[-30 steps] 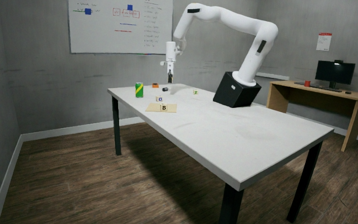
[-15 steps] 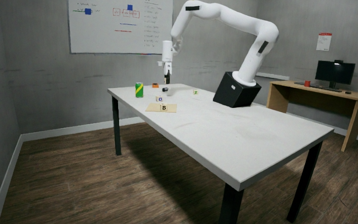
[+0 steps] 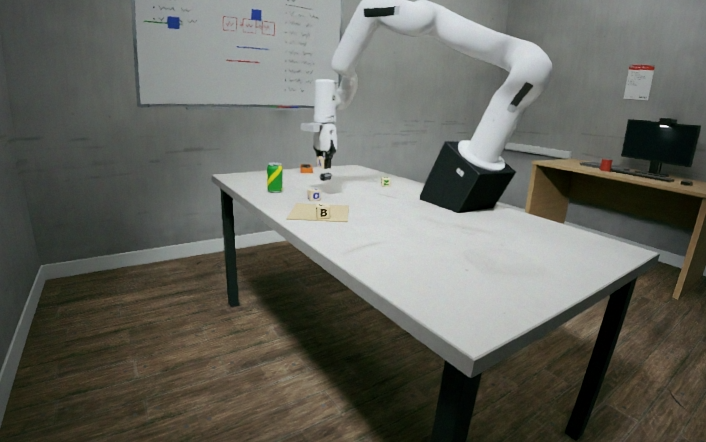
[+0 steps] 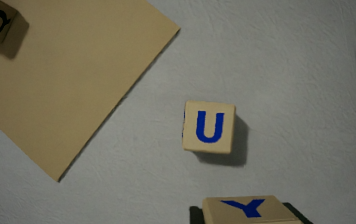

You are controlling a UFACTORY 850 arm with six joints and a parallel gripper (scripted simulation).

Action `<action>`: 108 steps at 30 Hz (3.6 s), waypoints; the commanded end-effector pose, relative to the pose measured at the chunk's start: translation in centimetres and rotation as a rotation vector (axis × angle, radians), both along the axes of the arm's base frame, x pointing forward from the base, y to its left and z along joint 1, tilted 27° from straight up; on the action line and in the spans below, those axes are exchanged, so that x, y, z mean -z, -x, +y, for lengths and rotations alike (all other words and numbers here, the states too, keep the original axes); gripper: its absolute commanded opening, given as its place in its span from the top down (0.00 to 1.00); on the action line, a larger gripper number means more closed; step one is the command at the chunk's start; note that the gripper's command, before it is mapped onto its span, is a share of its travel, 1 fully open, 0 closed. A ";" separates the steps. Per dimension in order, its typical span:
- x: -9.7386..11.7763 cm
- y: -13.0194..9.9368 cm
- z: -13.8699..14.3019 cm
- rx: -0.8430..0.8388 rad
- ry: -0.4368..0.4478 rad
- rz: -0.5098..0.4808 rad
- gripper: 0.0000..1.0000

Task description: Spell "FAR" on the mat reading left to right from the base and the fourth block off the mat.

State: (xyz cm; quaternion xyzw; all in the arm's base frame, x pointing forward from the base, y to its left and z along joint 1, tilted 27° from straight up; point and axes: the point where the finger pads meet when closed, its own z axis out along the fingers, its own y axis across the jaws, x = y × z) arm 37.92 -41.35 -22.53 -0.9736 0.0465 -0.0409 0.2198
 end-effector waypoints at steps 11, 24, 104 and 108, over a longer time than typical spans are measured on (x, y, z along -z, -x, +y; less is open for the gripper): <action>-2.4 -5.8 4.3 -0.339 0.043 -0.174 0.59; -4.4 -10.0 8.6 -0.623 0.072 -0.308 0.59; 1.7 -15.8 18.9 -0.989 0.109 -0.484 0.59; 1.7 -15.8 18.9 -0.989 0.109 -0.484 0.59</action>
